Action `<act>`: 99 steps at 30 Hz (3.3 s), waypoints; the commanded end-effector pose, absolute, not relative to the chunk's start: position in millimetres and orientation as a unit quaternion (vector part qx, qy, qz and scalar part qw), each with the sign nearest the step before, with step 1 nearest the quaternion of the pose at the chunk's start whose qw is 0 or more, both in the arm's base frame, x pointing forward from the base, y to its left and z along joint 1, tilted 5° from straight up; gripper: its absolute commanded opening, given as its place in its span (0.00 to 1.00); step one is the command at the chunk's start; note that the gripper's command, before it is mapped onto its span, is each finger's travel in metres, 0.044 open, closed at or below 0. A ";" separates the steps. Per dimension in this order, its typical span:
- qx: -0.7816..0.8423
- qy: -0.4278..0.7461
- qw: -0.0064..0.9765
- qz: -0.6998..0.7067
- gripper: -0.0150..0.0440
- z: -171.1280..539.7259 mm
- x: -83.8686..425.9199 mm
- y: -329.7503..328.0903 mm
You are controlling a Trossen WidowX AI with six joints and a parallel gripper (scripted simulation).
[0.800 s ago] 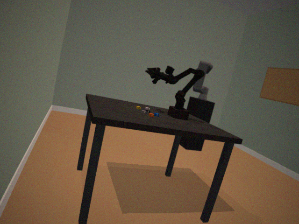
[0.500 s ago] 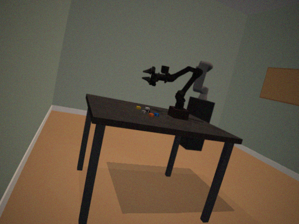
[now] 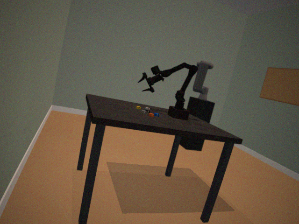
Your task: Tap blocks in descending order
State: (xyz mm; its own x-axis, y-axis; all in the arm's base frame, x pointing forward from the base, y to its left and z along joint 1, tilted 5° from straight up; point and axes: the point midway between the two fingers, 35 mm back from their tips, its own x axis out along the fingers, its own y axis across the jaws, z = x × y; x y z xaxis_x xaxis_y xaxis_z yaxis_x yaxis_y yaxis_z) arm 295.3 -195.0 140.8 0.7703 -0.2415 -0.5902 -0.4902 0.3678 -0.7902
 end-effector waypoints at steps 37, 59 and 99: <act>0.020 0.677 0.736 0.011 0.93 94.1 228.1 -147.6; 0.025 0.675 0.737 0.016 0.93 104.7 272.0 -14.0; 0.029 0.676 0.736 0.019 0.93 106.0 228.7 71.4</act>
State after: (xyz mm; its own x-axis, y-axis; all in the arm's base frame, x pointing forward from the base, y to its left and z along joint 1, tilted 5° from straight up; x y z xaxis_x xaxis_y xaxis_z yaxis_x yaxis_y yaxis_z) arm 230.7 72.0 106.7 0.0869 0.0716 -0.9936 0.0033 0.9974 0.0722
